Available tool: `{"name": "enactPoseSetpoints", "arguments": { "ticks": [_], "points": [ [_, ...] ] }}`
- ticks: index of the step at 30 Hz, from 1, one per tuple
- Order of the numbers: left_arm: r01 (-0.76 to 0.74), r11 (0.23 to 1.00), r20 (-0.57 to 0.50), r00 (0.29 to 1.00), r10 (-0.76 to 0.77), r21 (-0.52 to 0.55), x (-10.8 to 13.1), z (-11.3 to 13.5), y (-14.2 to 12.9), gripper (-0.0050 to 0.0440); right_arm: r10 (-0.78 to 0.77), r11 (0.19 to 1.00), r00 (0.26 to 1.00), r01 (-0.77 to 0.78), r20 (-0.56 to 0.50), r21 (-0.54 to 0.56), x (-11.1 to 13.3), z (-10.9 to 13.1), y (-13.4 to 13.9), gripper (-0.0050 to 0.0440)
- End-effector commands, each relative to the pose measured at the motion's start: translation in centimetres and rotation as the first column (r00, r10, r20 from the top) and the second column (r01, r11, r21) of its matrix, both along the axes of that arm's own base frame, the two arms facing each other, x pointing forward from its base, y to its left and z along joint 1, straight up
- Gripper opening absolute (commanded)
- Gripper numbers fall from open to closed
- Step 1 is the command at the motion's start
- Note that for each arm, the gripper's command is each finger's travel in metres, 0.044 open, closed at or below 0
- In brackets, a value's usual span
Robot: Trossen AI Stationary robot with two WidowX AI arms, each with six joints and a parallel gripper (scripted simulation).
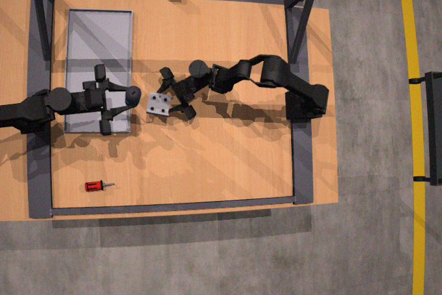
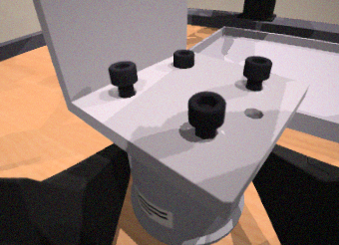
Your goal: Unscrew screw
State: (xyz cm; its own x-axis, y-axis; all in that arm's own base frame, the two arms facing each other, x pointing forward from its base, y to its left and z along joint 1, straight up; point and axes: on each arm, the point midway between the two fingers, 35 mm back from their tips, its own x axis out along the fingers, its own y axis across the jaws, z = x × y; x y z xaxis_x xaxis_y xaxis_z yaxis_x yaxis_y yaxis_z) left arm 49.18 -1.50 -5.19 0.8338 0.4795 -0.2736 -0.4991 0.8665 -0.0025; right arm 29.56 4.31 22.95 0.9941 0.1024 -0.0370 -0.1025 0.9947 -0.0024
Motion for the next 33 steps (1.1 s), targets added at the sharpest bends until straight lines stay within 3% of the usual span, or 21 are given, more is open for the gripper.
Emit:
{"name": "enactPoseSetpoints", "arguments": {
  "ticks": [1, 18, 33],
  "points": [
    [0.002, 1.0, 0.02, 1.0, -0.002, -0.004, 0.3, 0.9, -0.2, 0.0242, 0.001, 1.0, 0.999, -0.001, 0.053, 0.004, 0.2, 1.9, 0.0, 0.0161],
    [0.002, 1.0, 0.02, 1.0, -0.002, -0.004, 0.3, 0.9, -0.2, 0.0242, 0.001, 1.0, 0.998, -0.001, 0.055, 0.004, 0.7, 2.0, -0.1, 0.0161],
    [0.002, 1.0, 0.02, 1.0, -0.002, -0.004, 0.3, 0.9, -0.2, 0.0242, 0.0, 1.0, 0.998, 0.0, 0.057, 0.003, 4.9, 1.3, -0.9, 0.0161]
  ]
}}
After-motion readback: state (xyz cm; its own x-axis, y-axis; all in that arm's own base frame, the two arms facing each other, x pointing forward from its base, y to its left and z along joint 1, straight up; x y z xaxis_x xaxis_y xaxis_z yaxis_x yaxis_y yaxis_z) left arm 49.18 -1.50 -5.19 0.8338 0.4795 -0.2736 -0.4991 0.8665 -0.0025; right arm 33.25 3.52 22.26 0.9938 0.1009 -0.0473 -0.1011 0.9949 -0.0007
